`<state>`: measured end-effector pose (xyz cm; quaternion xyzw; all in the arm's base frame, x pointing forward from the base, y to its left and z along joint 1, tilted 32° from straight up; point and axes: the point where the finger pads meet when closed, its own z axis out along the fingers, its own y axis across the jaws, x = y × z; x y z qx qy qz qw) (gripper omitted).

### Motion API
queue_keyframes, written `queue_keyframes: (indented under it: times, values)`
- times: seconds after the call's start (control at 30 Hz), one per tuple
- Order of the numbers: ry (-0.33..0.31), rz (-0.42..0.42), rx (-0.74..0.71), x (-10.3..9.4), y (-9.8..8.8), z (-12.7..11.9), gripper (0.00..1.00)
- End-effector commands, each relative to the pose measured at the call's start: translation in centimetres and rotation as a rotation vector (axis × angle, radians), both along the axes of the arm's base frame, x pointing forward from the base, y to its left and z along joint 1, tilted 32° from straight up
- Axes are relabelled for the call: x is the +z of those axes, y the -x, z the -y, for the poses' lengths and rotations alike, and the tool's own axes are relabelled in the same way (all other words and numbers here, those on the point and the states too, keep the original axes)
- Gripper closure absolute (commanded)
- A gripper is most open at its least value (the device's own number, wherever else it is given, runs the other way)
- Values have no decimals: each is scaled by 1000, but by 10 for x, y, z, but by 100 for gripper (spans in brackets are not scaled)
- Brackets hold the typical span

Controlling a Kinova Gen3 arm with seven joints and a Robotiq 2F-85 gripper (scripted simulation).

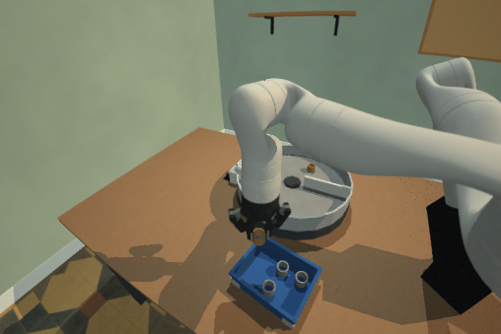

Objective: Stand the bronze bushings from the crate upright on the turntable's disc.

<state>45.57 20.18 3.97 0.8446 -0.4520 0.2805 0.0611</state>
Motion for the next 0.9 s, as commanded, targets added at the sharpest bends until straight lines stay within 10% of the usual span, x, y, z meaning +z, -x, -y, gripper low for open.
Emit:
queue_keyframes:
  times: [0.0,0.87]
  values:
    - [5,-13,0,1,8,12,100]
    - [5,-16,-7,23,44,111,100]
